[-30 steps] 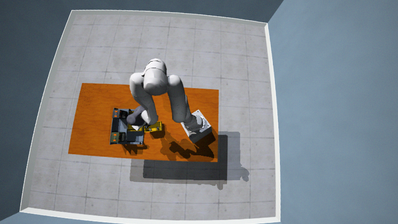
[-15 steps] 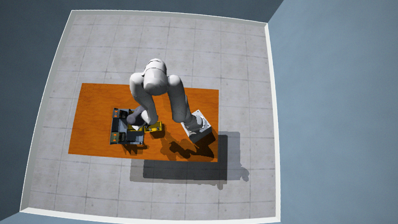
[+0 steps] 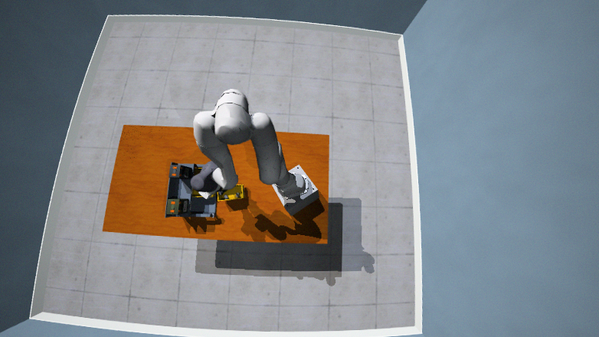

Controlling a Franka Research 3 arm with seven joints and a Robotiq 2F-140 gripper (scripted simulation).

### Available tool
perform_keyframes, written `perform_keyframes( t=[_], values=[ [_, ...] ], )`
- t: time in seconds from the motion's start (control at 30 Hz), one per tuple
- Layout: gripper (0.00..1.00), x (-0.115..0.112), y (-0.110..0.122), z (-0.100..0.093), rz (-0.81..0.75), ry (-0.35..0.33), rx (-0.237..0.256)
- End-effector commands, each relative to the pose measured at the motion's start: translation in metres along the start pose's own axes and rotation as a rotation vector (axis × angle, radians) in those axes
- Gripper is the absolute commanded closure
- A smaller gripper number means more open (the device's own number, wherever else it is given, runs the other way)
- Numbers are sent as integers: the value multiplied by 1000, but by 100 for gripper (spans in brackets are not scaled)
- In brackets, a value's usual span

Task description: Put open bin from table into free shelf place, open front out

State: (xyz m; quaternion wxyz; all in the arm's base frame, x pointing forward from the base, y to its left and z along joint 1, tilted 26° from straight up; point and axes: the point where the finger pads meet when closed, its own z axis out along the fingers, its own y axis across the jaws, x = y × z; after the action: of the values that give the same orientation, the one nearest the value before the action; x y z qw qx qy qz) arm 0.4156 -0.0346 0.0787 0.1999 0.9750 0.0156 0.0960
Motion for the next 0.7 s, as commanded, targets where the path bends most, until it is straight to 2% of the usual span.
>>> perform_keyframes(
  t=[0.0,0.17,0.67],
  values=[
    [100,2,-10,-1,37,4,-1],
    [100,2,-19,-1,48,4,-1],
    [100,5,-73,0,110,4,-1]
  ],
)
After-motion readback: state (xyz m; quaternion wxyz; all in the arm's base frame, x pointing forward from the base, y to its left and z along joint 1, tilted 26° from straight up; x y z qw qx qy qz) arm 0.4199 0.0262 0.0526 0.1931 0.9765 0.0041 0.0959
